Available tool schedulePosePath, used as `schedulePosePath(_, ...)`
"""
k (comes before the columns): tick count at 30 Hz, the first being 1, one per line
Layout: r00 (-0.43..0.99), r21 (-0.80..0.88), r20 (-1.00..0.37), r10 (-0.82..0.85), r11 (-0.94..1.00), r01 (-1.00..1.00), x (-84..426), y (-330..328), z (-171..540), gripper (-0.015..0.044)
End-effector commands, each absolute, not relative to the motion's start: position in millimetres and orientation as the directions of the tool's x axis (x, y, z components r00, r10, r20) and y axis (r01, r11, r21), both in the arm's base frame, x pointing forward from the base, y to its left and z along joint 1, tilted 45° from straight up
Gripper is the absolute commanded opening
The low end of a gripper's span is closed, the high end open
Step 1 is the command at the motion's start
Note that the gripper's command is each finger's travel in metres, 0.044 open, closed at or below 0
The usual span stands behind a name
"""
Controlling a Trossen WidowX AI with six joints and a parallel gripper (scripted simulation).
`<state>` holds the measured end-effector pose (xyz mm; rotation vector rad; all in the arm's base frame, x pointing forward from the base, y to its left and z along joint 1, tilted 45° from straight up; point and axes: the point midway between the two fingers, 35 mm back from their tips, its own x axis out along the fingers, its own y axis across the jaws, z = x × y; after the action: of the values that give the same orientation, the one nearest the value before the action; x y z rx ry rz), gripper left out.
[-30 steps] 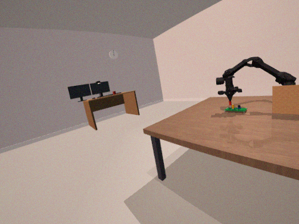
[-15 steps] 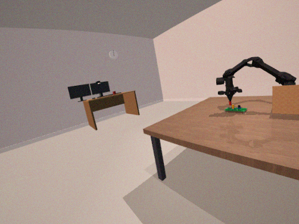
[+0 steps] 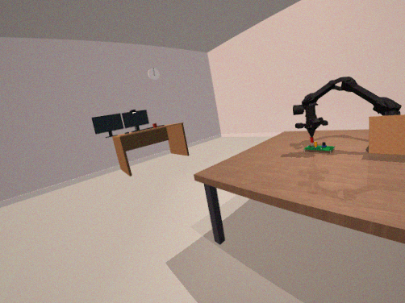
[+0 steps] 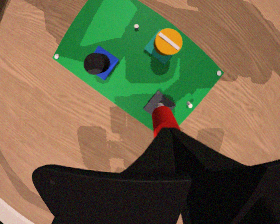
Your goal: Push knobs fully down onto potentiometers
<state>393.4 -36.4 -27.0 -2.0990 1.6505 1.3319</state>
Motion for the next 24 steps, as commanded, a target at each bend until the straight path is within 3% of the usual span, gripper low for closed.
schedulePosePath(1,-0.011,0.376,-0.711,-0.703,-0.367,-0.851,394.9,-45.0,-32.2,0.0000)
schedulePosePath(24,-0.011,0.376,-0.711,-0.703,-0.367,-0.851,394.7,-52.0,-39.2,0.0000)
